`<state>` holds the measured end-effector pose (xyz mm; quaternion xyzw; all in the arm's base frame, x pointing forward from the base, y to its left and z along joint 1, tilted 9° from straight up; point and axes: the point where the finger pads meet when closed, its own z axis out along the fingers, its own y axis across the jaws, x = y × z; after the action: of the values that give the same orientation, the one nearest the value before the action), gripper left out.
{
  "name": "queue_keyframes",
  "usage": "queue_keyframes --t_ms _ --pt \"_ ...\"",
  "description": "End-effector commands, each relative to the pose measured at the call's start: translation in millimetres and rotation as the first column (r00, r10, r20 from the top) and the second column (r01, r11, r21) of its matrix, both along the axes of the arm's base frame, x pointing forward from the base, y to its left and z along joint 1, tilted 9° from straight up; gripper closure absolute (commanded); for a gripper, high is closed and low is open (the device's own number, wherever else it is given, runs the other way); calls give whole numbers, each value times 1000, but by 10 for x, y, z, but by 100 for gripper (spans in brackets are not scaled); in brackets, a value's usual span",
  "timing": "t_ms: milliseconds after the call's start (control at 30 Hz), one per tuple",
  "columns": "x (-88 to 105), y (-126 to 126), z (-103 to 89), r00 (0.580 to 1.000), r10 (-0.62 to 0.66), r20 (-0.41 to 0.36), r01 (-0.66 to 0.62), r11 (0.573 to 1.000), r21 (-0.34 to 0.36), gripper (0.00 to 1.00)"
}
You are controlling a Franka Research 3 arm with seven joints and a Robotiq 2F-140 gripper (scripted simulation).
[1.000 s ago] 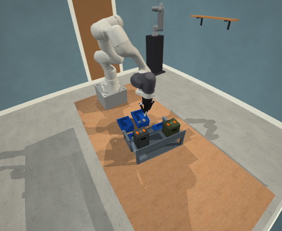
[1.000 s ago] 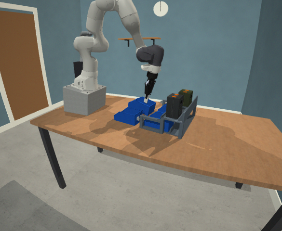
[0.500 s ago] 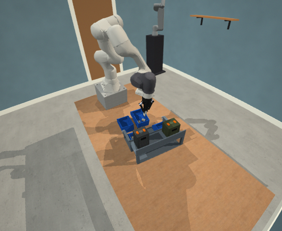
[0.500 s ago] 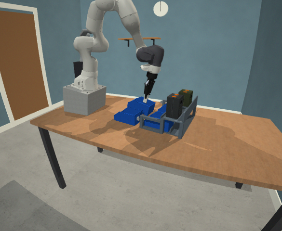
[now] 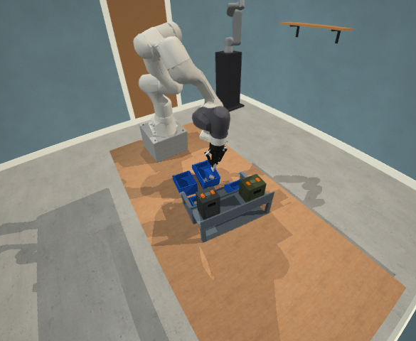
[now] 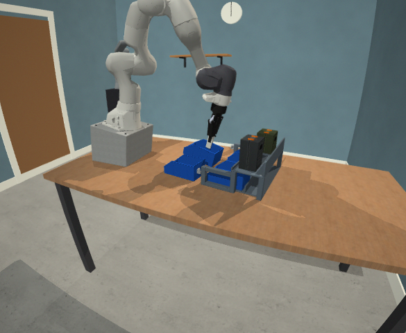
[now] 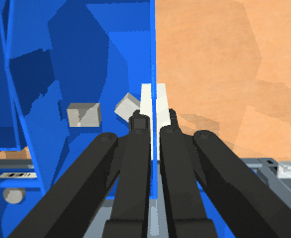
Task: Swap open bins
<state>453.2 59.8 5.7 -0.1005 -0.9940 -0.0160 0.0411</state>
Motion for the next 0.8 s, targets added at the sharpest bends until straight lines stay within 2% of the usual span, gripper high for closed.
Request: queue_keyframes --t_ms 0,767 --pt "5 -3 6 1000 4 0 -4 1000 1 100" --pt "16 17 9 1000 3 8 -3 1000 -1 100"
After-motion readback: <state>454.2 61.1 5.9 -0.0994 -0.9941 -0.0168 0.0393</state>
